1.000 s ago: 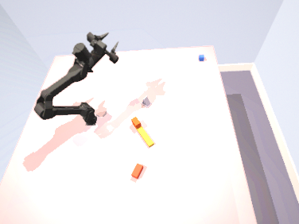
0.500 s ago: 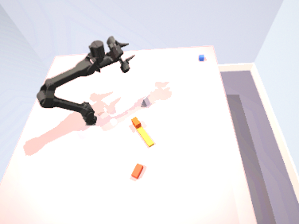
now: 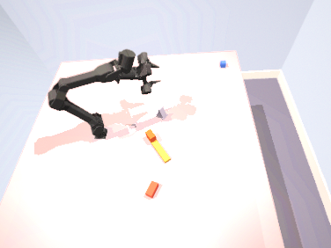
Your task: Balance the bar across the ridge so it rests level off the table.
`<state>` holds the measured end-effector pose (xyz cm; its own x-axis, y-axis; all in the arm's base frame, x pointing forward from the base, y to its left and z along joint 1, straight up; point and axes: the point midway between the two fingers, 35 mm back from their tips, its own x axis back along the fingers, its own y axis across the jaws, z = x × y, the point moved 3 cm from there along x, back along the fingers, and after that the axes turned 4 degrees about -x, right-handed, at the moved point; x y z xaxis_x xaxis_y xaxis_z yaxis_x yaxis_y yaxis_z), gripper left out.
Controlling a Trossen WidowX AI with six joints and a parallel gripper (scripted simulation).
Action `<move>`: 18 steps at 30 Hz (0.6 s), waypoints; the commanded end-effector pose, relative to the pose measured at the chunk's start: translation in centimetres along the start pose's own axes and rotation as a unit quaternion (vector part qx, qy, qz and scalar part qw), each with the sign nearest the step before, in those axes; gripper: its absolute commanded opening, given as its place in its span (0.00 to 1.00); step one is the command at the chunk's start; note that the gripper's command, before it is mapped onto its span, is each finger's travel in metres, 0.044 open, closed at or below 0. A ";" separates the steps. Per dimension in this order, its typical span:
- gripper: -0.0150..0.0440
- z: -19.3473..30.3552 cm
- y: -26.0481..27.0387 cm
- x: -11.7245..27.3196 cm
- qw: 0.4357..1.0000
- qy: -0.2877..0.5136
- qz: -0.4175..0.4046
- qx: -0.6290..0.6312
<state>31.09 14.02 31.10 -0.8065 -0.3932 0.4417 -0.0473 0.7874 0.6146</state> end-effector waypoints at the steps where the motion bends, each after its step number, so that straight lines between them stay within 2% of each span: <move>1: 0.79 -0.8 -1.9 -0.8 0.999 0.011 0.046 -0.019; 18: 0.79 -3.4 -11.8 -2.4 0.959 0.083 0.246 -0.109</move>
<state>35.23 5.44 25.71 -0.6354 -0.1185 0.7631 0.3924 0.8015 0.4512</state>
